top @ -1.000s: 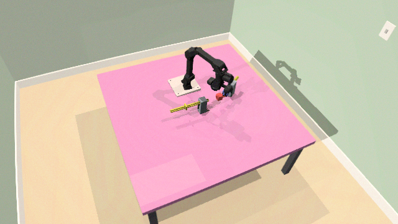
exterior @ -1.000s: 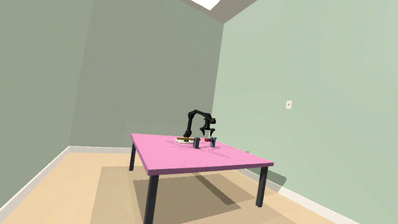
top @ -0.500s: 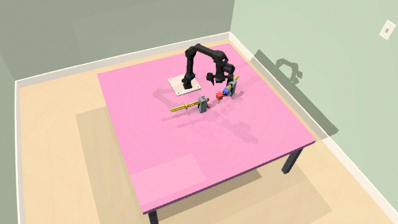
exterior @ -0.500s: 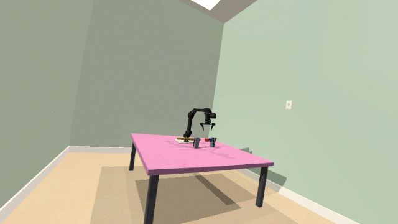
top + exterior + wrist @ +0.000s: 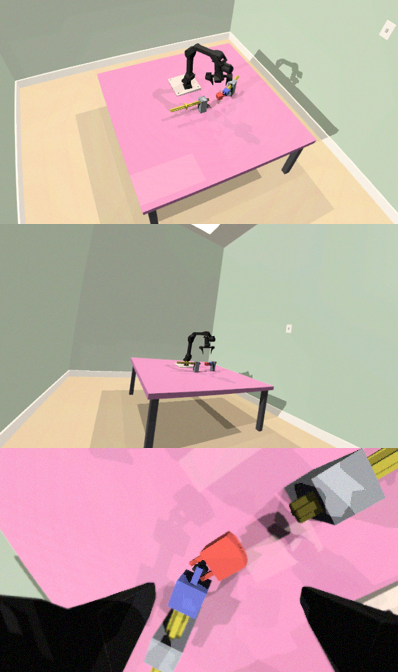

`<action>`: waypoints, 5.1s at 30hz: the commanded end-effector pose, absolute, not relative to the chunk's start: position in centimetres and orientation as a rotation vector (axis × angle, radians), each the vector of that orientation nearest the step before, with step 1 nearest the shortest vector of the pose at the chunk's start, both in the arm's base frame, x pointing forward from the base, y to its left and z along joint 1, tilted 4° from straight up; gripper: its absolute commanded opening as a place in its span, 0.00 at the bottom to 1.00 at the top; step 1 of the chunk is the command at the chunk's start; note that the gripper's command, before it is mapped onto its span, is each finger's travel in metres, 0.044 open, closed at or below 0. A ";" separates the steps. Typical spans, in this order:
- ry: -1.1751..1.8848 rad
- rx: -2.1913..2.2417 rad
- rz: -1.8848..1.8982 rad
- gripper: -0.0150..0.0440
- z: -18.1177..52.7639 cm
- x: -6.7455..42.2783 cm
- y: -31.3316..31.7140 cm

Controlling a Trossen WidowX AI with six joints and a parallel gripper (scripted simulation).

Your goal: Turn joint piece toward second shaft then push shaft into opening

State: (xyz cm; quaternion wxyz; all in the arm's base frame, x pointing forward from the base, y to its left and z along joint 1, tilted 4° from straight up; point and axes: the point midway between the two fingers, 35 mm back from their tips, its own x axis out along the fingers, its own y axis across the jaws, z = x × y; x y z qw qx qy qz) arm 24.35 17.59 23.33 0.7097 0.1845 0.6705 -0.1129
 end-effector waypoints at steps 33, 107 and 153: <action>1.613 1.397 -0.830 1.00 18.8 25.9 9.3; 1.197 1.047 -1.096 0.69 10.6 30.1 -14.2; 1.198 1.050 -1.092 0.37 10.6 30.1 -14.1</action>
